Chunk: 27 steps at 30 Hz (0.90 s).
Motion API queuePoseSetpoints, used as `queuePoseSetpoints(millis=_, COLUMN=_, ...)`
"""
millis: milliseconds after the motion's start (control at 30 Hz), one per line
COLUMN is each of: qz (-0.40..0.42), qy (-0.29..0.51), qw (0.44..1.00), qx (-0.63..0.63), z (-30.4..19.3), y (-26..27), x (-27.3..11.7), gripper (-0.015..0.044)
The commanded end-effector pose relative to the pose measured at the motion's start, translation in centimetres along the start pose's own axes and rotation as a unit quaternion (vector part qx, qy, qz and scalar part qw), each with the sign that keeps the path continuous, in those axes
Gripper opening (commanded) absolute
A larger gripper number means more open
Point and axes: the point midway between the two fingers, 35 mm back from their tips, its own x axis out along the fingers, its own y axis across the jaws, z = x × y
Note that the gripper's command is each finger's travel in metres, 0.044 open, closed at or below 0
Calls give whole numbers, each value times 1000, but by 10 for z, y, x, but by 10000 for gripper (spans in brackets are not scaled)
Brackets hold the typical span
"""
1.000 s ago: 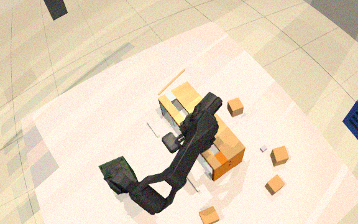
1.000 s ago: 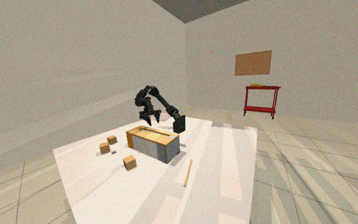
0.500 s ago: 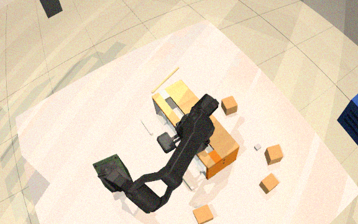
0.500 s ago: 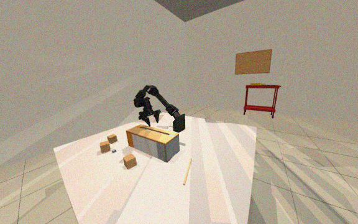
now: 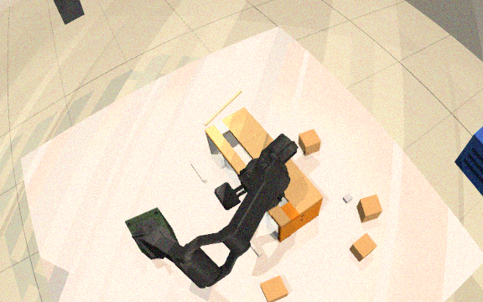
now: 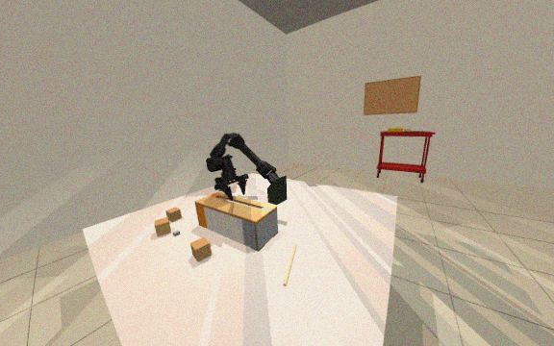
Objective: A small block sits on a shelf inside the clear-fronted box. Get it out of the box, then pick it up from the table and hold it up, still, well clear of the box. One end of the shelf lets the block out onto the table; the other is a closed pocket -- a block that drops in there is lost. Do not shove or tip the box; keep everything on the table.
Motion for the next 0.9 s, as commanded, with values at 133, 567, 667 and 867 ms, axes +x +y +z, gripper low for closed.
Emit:
queuePoseSetpoints(millis=133, qz=0, qy=-3, qw=1000, qx=-2, z=5, y=1, x=13, gripper=400)
queuePoseSetpoints(millis=567, qz=0, qy=-4, qw=1000, qx=-2, z=14, y=1, x=32, gripper=400)
queuePoseSetpoints(millis=667, qz=0, qy=-4, qw=1000, qx=-2, z=16, y=1, x=37, gripper=400)
queuePoseSetpoints(millis=867, qz=0, qy=-1, qw=1000, qx=0, z=11, y=1, x=35, gripper=400)
